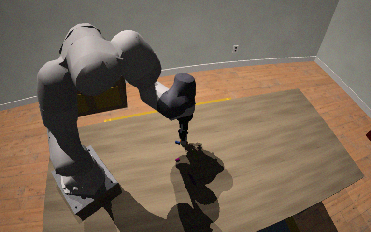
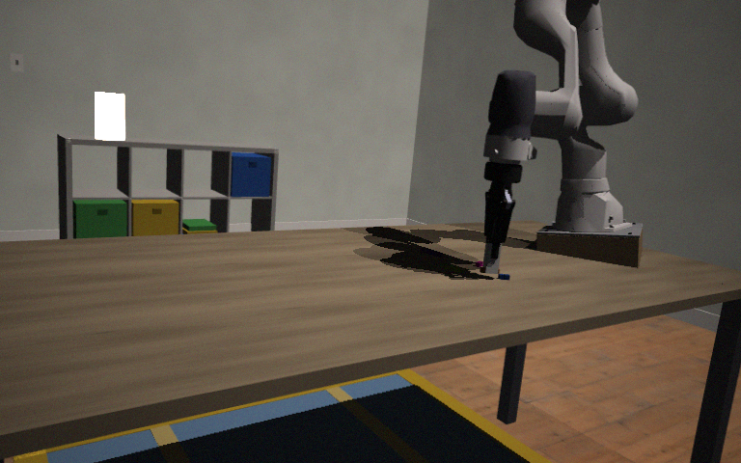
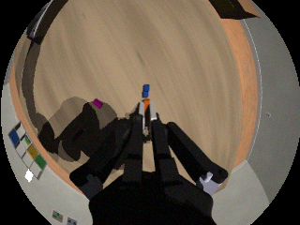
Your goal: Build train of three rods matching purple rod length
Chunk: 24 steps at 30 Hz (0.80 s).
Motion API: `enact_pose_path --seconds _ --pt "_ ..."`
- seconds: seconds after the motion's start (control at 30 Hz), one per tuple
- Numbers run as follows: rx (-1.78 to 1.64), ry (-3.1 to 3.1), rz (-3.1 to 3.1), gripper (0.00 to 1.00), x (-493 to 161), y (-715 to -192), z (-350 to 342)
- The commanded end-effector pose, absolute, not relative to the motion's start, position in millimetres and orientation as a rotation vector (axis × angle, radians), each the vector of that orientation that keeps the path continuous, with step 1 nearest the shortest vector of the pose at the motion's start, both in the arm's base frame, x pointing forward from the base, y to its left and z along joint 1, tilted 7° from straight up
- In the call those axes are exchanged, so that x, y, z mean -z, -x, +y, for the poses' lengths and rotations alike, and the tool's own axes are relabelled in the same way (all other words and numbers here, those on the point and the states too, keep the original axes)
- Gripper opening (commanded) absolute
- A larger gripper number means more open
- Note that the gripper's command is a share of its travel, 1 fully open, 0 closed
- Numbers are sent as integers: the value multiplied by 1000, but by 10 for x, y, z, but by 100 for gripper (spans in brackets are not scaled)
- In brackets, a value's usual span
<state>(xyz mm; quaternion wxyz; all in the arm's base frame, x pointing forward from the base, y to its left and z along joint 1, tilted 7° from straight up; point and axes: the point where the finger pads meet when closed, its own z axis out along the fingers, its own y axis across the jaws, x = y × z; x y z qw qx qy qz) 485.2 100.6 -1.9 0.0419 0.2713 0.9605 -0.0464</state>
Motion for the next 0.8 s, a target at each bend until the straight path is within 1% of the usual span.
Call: enact_pose_path --seconds 0.0,0.77 --pt "143 -838 2936 3 23 -4848 1001" --pt "143 -837 2936 3 23 -4841 999"
